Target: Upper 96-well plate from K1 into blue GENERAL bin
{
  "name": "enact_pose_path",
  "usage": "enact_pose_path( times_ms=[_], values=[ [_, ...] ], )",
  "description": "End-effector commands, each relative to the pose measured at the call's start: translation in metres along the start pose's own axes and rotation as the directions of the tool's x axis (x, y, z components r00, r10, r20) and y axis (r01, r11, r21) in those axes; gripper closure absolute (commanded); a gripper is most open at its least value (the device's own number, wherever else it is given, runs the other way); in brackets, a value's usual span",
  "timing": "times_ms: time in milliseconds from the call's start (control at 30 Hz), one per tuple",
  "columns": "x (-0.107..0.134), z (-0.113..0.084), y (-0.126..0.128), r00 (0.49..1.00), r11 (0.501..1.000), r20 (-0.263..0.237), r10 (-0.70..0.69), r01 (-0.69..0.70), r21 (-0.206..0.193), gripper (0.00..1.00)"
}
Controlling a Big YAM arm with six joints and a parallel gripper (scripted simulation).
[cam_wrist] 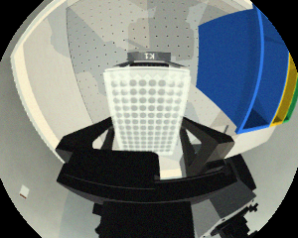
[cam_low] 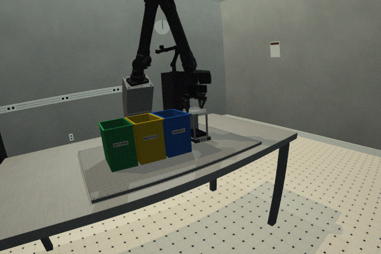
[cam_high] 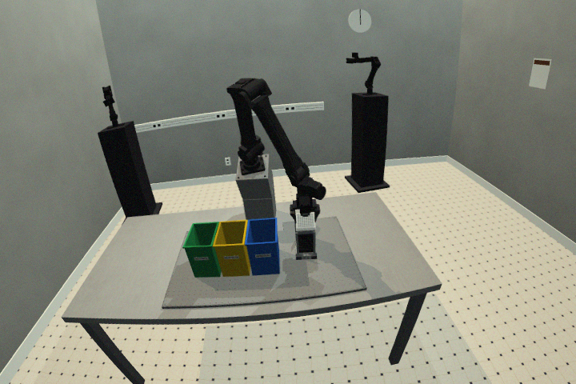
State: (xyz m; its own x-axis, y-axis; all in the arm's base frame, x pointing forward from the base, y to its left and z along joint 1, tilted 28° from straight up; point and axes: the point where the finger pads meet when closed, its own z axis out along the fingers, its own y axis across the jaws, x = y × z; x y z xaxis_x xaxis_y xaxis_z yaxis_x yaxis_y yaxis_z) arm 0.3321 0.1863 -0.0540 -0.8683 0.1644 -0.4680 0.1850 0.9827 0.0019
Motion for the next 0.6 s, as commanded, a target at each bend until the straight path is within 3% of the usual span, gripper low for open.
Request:
enact_pose_path(
  times_ms=[0,567],
  values=[
    [0.001,-0.008,-0.002,1.0,1.0,-0.001,0.007,-0.007,0.004,1.0],
    [0.002,-0.033,-0.002,1.0,1.0,-0.001,0.006,-0.006,0.003,1.0]
  ],
)
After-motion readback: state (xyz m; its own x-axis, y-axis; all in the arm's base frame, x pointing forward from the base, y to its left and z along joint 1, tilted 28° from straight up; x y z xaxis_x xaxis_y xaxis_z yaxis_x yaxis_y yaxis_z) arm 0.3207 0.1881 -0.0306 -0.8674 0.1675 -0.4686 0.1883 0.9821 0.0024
